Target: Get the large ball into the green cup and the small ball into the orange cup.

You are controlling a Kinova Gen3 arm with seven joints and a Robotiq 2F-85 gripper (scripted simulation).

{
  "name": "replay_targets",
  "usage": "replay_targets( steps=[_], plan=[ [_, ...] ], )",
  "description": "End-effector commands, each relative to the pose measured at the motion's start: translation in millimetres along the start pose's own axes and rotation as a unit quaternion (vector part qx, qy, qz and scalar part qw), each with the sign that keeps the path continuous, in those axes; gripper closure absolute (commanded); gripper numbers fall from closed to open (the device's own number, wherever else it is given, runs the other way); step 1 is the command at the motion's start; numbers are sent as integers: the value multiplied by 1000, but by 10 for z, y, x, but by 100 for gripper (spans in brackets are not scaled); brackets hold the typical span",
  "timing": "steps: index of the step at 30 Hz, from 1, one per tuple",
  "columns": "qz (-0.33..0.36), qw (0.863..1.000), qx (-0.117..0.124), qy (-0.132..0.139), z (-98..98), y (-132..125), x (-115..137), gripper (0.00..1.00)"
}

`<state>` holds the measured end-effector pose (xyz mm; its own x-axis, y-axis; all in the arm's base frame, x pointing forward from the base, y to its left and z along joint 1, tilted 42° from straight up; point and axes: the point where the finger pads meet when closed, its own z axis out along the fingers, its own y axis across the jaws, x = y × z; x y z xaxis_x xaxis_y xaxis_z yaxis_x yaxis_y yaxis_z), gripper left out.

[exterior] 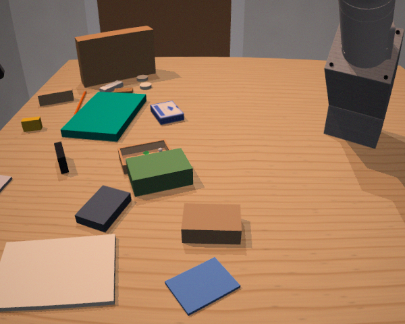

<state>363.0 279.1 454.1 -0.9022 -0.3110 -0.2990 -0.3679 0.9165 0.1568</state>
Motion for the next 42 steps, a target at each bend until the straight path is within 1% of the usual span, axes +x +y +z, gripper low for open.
replay_targets(
  steps=[1,17,18,25,29,32,34,38,42],
  plan=[
    [0,1000,0,-1,-10,-2,-2,34],
    [0,1000,0,-1,-10,-2,-2,34],
    [0,1000,0,-1,-10,-2,-2,0],
    [15,1000,-6,5,60,0,3,0],
    [33,999,-14,16,157,5,30,0],
    [54,998,-23,29,274,16,65,0],
    [54,998,-23,29,274,16,65,0],
    [98,993,-41,53,484,31,129,0],
    [160,982,-62,84,744,29,202,0]
  ],
)
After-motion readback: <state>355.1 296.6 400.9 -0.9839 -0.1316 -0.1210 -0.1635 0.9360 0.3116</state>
